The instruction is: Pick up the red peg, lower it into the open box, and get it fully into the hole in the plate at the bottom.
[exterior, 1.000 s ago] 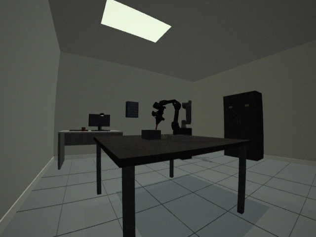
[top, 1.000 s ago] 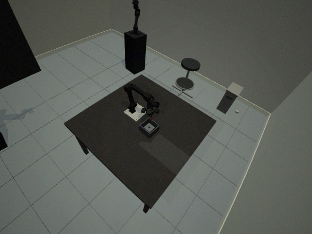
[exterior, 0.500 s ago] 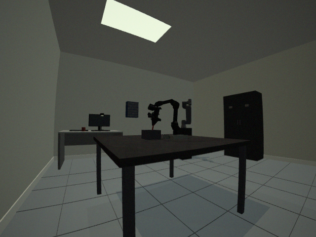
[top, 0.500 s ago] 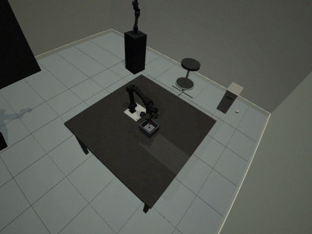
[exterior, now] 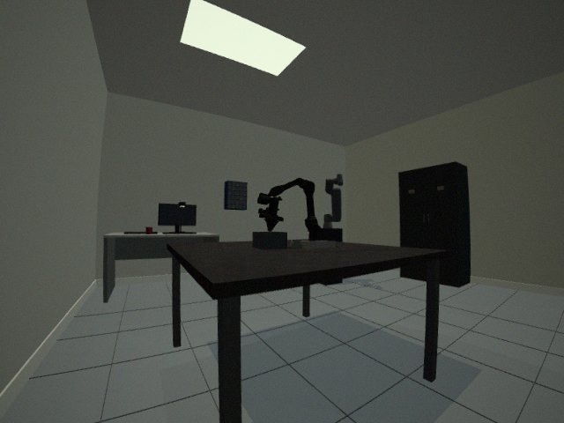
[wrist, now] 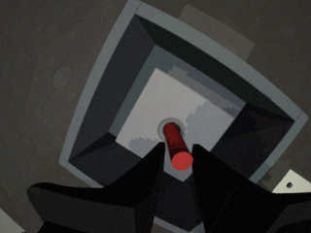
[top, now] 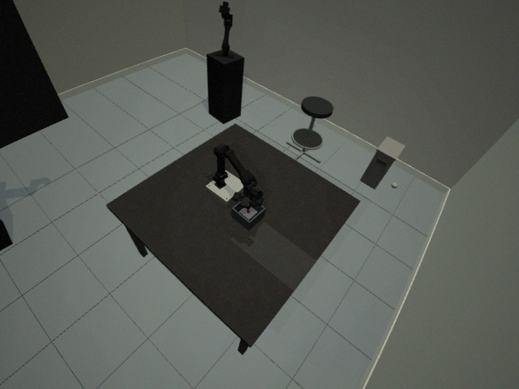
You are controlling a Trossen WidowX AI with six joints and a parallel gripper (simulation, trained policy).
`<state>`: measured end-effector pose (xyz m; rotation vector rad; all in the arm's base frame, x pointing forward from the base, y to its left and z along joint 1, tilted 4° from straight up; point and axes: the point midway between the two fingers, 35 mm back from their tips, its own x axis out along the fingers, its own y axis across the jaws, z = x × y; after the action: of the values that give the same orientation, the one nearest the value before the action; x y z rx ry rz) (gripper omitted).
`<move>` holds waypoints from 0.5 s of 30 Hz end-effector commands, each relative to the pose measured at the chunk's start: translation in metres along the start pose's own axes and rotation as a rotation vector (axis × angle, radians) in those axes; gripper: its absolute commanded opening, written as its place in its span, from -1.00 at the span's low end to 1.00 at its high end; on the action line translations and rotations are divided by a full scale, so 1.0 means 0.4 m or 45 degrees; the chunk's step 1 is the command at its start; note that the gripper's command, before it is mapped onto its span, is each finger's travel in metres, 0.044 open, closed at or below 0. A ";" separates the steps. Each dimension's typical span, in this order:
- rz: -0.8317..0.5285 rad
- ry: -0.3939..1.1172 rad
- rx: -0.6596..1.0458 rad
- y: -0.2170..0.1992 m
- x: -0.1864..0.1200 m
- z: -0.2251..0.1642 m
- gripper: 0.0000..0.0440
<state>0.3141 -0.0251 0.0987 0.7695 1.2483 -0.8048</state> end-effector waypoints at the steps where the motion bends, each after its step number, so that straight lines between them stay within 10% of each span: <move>1: -0.030 0.025 -0.023 -0.001 0.024 0.003 -0.38; 15: -0.039 0.040 -0.053 0.044 0.059 0.065 -0.37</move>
<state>0.3421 -0.0393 0.0838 0.7350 1.2914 -0.7939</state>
